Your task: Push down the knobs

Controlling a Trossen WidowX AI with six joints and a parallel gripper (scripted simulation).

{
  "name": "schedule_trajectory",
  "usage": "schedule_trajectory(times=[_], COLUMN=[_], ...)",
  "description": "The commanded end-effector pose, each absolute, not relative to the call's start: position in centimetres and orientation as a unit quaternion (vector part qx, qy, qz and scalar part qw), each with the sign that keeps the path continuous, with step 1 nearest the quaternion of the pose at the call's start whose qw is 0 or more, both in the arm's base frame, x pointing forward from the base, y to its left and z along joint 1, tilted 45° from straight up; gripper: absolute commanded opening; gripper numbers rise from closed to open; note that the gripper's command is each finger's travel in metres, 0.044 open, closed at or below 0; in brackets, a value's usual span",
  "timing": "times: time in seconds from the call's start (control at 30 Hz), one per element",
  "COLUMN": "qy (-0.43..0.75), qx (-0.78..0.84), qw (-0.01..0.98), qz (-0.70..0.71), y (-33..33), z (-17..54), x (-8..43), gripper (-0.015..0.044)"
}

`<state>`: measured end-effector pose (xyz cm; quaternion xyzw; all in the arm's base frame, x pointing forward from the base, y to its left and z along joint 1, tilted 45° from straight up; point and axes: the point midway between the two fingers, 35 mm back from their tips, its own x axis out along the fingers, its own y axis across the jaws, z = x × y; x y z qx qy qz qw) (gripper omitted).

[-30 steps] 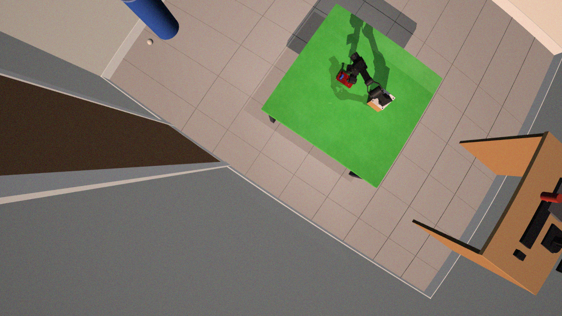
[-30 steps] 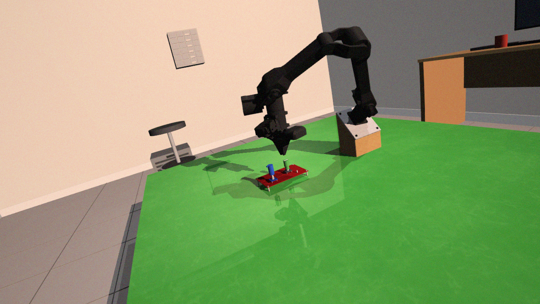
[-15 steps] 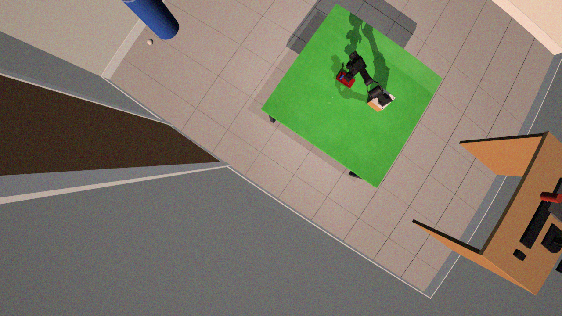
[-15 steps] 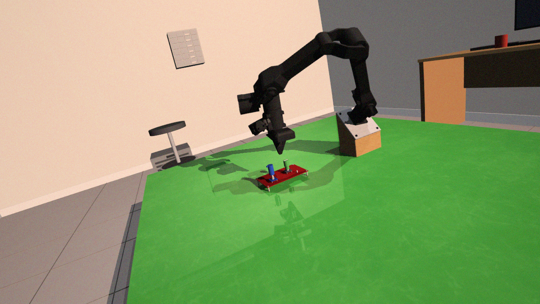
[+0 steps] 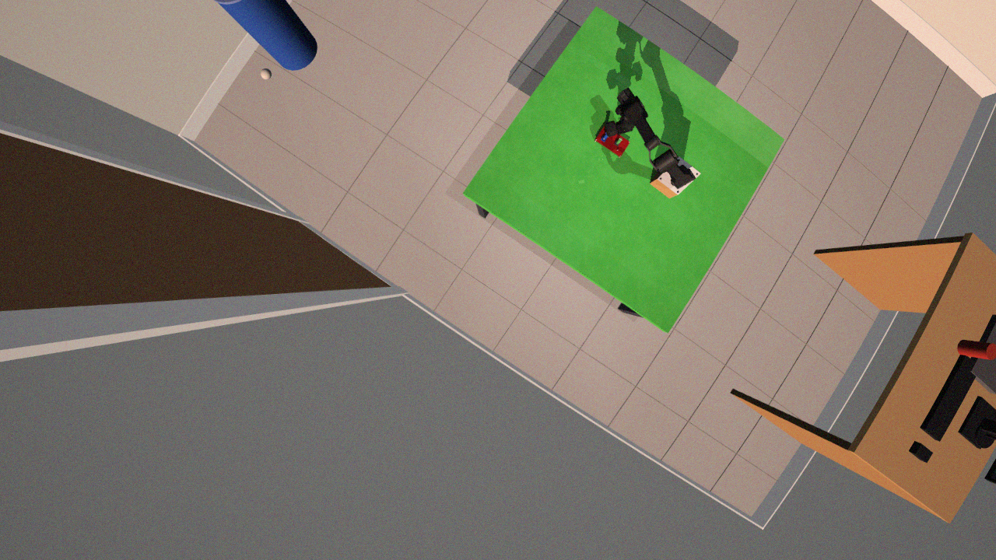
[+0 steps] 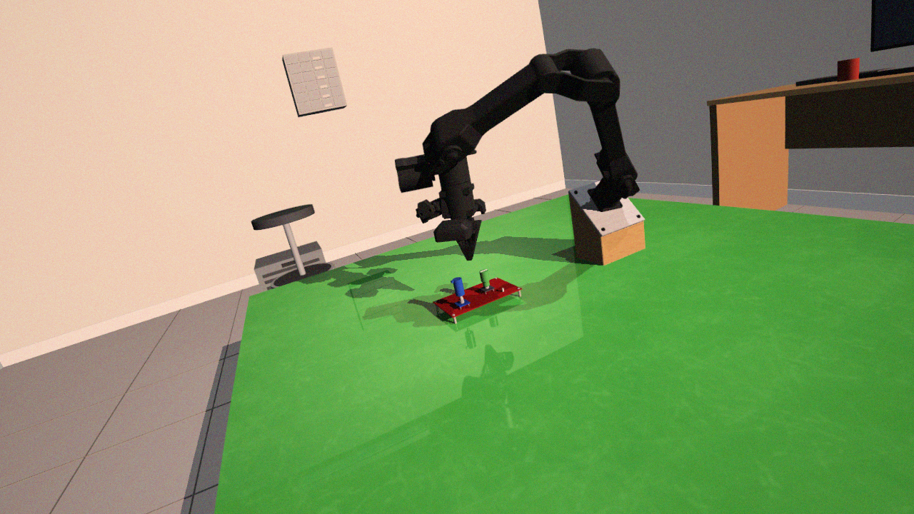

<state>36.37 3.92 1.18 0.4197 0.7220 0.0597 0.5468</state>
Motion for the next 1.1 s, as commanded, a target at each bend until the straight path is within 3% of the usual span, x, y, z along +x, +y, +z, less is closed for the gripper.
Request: schedule_trajectory(times=[0.0, 1.07], qy=[0.725, 0.632], qx=[0.453, 0.659], qw=[0.519, 0.195], qz=[0.020, -0.358], y=[4.0, 3.8], z=[1.3, 2.7], x=[36.7, 38.9], gripper=[0.0000, 0.0000])
